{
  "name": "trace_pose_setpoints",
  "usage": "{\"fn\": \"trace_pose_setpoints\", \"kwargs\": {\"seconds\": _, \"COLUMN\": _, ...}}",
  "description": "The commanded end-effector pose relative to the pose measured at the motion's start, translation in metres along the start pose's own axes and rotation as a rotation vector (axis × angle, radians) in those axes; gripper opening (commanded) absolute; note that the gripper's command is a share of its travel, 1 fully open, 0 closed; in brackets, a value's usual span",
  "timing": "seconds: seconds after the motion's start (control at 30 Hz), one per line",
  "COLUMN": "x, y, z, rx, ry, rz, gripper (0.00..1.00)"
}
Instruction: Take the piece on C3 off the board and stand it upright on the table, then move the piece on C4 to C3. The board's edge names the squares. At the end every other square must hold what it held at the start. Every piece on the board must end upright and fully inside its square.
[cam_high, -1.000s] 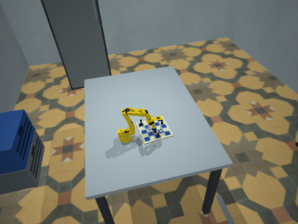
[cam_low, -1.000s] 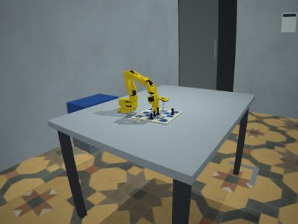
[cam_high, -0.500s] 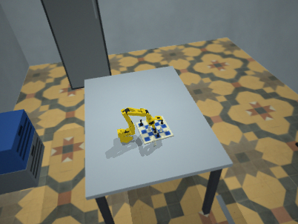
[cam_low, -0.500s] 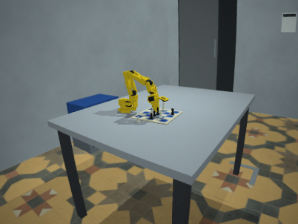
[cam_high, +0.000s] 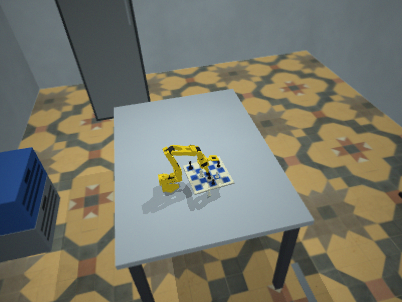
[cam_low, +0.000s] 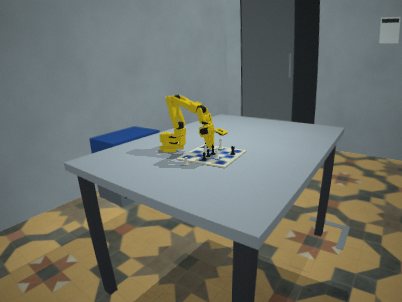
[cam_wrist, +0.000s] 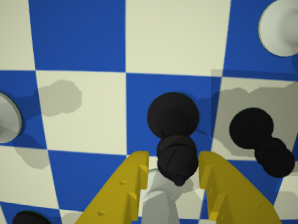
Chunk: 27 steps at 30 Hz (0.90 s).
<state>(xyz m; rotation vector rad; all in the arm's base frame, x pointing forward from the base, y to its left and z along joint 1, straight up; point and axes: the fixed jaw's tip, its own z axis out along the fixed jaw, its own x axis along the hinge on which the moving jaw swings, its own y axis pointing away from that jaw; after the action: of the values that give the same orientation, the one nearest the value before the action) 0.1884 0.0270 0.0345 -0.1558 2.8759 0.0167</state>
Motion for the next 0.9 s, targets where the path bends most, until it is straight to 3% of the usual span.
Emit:
{"fn": "trace_pose_setpoints", "kwargs": {"seconds": 0.0, "x": -0.006, "y": 0.002, "z": -0.011, "rx": -0.004, "ry": -0.022, "rz": -0.001, "gripper": 0.1}}
{"fn": "trace_pose_setpoints", "kwargs": {"seconds": 0.57, "x": -0.013, "y": 0.002, "z": -0.042, "rx": -0.004, "ry": -0.022, "rz": -0.001, "gripper": 0.1}}
{"fn": "trace_pose_setpoints", "kwargs": {"seconds": 0.87, "x": -0.015, "y": 0.002, "z": -0.048, "rx": -0.004, "ry": -0.022, "rz": -0.001, "gripper": 0.1}}
